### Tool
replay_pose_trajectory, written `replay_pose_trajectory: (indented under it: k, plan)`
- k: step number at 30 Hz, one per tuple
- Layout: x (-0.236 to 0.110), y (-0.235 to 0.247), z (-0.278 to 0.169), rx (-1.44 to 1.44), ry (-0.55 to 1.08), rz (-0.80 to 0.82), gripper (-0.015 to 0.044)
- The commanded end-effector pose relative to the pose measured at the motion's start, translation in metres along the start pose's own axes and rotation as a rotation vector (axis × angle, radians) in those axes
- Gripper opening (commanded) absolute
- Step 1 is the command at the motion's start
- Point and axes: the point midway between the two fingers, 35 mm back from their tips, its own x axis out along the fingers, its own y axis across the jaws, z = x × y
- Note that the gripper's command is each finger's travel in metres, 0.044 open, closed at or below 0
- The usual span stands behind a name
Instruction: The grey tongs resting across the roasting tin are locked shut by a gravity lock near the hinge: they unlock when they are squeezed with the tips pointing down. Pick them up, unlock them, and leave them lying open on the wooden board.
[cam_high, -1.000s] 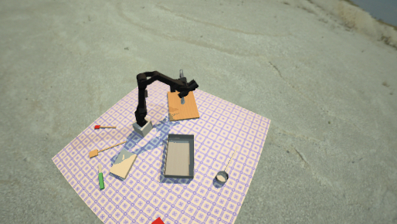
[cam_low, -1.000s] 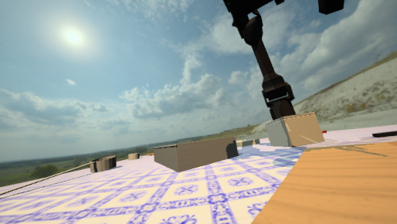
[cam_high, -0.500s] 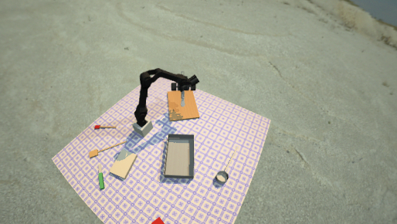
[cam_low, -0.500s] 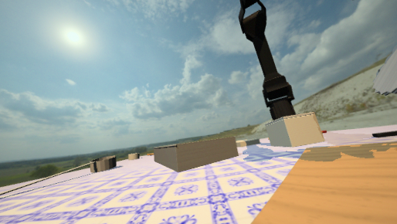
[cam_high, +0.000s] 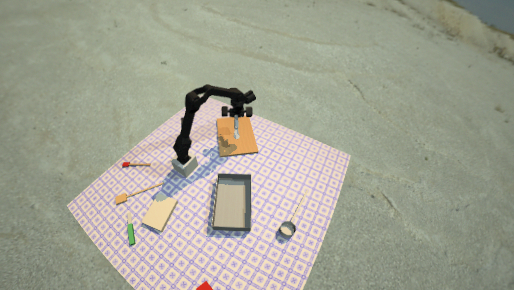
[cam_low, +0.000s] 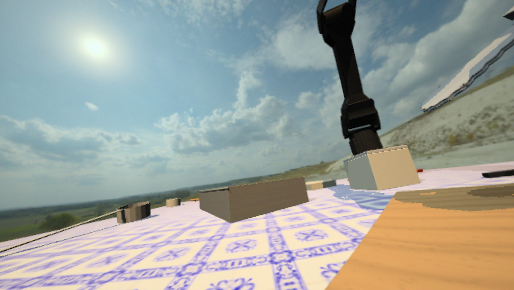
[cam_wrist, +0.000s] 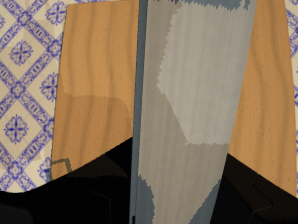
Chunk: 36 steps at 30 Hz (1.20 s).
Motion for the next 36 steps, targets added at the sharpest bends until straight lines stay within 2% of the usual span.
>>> replay_pose_trajectory:
  k: [1,16,36]
  plan:
    - [0.002,0.0,0.0,-0.006,0.102,-0.013,-0.015]
    - [0.003,0.007,-0.003,-0.081,0.483,-0.067,-0.015]
    - [0.015,0.005,-0.009,-0.082,0.487,-0.068,-0.015]
